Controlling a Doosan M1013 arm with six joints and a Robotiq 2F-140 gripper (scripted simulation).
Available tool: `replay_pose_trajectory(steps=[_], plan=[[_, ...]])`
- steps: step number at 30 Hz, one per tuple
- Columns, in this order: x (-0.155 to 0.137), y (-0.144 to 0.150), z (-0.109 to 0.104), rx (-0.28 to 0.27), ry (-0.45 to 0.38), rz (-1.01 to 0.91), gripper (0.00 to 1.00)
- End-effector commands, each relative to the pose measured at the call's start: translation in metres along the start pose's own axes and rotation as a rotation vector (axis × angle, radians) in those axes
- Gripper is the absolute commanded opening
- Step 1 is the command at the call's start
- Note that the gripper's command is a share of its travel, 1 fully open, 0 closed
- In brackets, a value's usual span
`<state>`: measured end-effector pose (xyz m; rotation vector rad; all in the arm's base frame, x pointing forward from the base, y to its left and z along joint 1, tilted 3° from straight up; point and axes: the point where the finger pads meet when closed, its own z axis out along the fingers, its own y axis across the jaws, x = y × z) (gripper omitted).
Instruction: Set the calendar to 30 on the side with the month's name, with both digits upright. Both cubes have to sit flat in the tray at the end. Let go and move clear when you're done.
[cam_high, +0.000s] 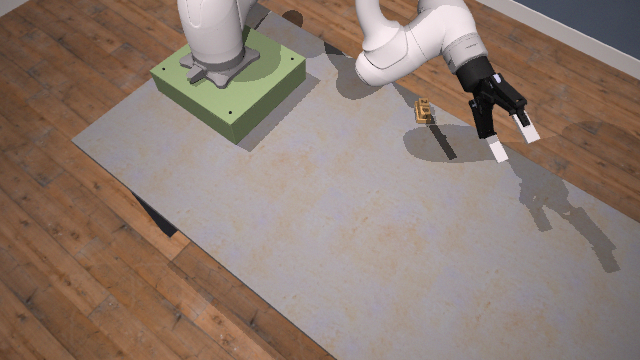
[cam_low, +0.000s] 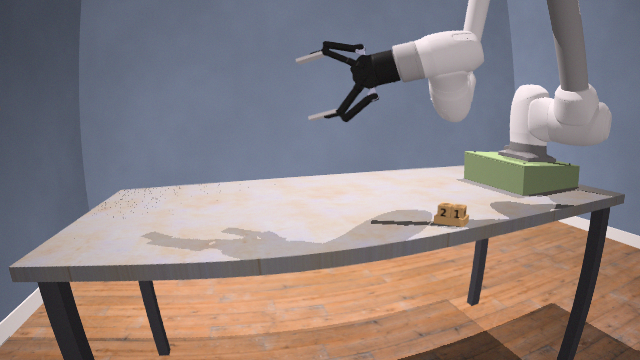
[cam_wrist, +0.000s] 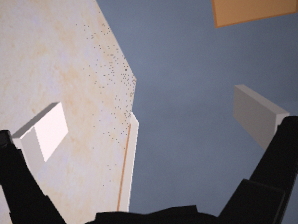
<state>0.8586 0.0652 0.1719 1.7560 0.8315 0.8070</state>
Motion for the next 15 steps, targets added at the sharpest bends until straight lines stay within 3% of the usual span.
replay_pose_trajectory(steps=[1, 6, 15], plan=[[0.0, 0.0, 0.0, 0.0, 0.0, 0.0, 1.0], [0.009, -0.004, 0.0, 0.016, 0.025, -0.028, 1.0], [0.088, -0.043, -0.017, 0.142, 0.269, -0.315, 1.0]])
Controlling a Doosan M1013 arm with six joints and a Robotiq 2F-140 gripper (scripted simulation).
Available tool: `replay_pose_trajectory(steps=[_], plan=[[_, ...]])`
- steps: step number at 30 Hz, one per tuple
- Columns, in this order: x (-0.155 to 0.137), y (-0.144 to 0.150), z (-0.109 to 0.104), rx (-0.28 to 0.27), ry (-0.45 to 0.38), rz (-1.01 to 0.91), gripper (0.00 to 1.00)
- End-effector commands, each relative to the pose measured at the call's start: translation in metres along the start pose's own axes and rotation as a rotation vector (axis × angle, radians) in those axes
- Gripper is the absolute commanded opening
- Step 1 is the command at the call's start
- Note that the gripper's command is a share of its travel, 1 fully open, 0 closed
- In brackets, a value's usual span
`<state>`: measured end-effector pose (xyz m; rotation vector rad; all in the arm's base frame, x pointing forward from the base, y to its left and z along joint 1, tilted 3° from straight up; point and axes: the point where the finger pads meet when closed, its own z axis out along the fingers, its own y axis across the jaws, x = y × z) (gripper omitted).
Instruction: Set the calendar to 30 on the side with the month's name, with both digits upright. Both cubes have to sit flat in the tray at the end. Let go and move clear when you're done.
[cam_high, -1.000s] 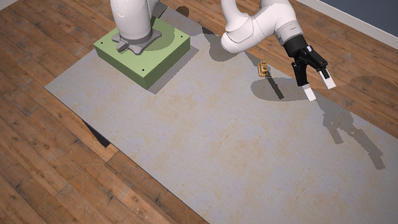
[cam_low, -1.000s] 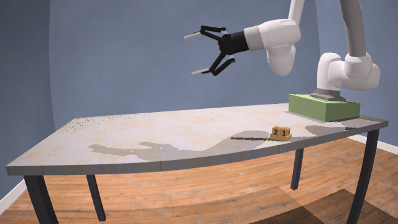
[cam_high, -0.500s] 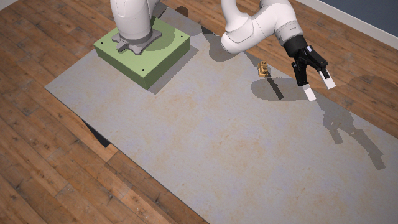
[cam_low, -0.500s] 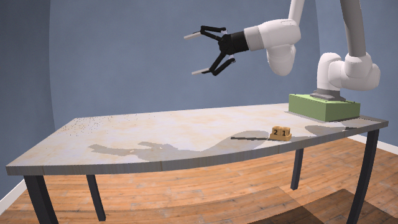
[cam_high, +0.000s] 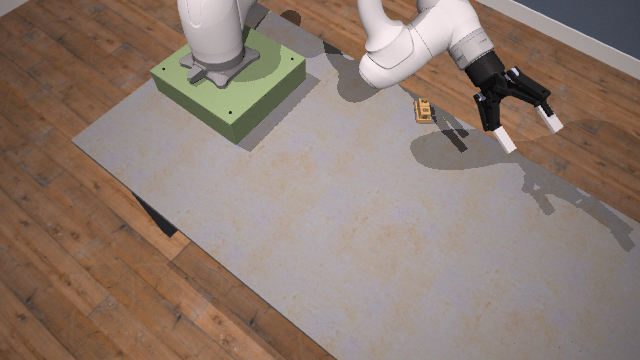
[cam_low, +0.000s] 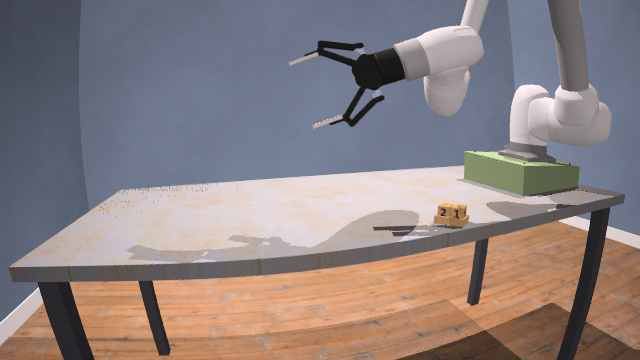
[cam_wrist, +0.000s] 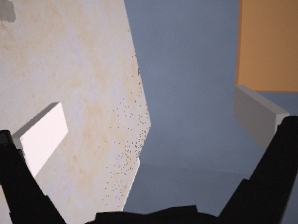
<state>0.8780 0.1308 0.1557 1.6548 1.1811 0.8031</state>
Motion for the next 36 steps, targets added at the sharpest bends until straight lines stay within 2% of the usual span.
replay_pose_trajectory(steps=[1, 4, 5, 13, 19, 21, 23, 34, 35, 36], plan=[[0.036, -0.01, -0.001, 0.056, 0.107, -0.126, 1.0], [0.036, -0.01, -0.001, 0.057, 0.108, -0.127, 1.0], [0.06, -0.019, -0.006, 0.088, 0.183, -0.223, 1.0], [0.106, -0.044, -0.025, 0.148, 0.352, -0.449, 1.0], [0.137, -0.07, -0.048, 0.192, 0.501, -0.658, 1.0], [0.137, -0.07, -0.048, 0.192, 0.501, -0.658, 1.0], [0.149, -0.085, -0.063, 0.213, 0.581, -0.774, 1.0], [0.163, -0.131, -0.113, 0.268, 0.821, -1.129, 1.0], [0.163, -0.131, -0.113, 0.268, 0.823, -1.132, 1.0], [0.162, -0.139, -0.122, 0.277, 0.866, -1.197, 1.0]])
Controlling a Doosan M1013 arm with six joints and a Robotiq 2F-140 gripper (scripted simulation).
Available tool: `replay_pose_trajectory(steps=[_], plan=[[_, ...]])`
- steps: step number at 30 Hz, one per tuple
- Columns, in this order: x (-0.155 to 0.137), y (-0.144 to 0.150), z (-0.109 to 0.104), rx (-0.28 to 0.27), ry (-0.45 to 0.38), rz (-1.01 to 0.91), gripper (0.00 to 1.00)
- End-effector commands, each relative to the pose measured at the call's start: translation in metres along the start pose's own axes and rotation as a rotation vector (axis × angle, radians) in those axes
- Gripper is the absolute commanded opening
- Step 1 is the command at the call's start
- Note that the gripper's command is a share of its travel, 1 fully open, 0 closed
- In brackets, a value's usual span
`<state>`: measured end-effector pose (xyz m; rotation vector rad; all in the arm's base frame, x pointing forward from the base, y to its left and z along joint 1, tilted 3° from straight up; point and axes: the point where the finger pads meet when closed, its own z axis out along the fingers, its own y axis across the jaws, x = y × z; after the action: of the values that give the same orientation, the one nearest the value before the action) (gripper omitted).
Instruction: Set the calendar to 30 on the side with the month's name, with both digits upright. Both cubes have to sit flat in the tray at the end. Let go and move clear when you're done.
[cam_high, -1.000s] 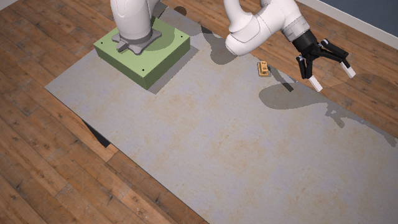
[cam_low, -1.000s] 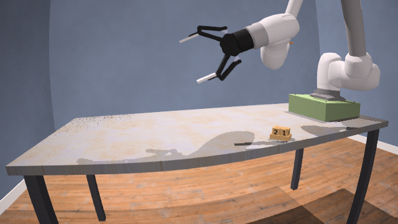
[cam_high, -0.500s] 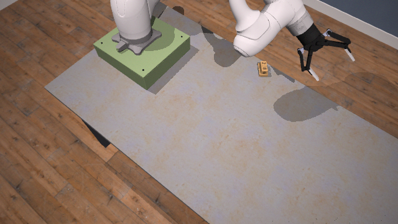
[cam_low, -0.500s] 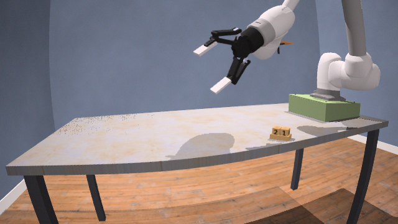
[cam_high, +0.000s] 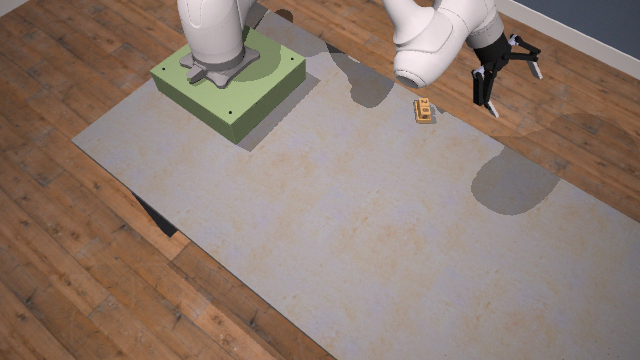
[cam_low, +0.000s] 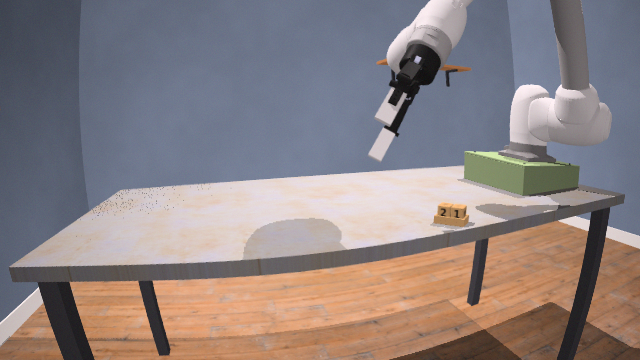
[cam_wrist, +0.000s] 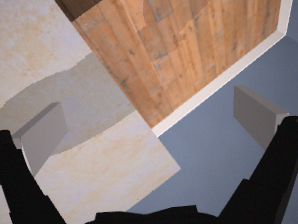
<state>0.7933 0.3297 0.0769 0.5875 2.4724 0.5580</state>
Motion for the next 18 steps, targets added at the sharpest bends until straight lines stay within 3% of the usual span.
replay_pose_trajectory(steps=[1, 18], plan=[[0.02, -0.003, -0.003, 0.016, 0.078, -0.112, 1.0], [0.098, -0.057, -0.051, 0.121, 0.428, -0.649, 1.0]])
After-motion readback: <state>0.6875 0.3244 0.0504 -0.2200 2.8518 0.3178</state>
